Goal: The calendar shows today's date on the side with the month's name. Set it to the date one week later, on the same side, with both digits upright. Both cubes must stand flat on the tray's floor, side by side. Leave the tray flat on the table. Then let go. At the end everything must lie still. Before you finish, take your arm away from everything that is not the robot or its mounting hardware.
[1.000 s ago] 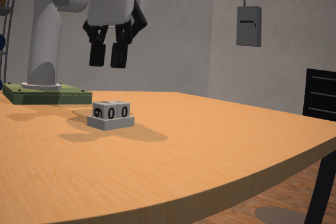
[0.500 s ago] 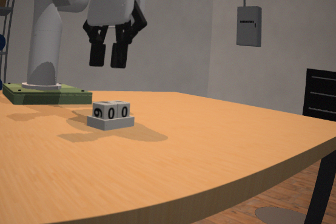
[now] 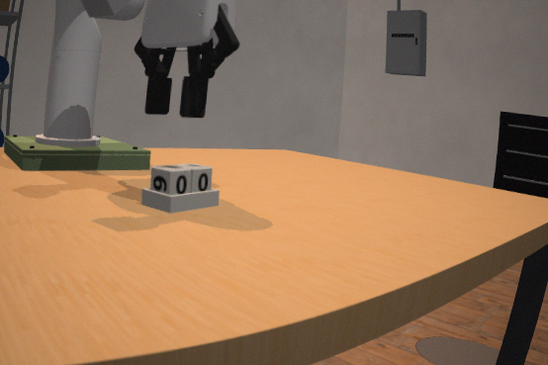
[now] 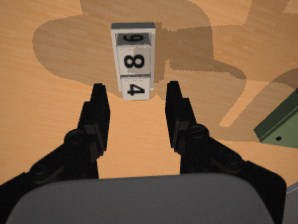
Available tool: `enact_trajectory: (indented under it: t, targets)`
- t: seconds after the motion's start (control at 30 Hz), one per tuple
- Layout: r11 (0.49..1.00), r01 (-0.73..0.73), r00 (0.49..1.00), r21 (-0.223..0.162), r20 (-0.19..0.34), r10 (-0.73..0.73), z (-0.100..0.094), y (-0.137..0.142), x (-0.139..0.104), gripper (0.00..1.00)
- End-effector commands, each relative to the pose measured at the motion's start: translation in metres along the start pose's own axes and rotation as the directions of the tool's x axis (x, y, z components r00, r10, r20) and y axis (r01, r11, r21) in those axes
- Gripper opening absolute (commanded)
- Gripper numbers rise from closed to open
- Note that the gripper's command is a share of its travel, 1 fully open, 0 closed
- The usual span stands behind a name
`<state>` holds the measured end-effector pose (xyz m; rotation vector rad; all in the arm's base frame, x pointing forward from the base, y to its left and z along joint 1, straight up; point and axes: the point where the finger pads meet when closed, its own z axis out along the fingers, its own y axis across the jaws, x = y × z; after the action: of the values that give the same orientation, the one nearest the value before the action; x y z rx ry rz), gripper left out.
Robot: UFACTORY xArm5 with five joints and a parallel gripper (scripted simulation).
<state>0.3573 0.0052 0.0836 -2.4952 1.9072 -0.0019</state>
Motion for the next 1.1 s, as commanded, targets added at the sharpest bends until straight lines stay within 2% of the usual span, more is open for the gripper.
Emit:
enact_trajectory:
  t: [0.0,0.77,1.07]
  targets:
    - [1.000,0.000,1.000,0.003,-0.001,0.000,0.003,-0.001,0.000,0.49]
    - [1.000,0.000,1.000,0.003,-0.001,0.000,0.035,-0.001,0.000,0.49]
    - [1.000,0.000,1.000,0.003,-0.001,0.000,0.041,-0.001,0.000,0.49]
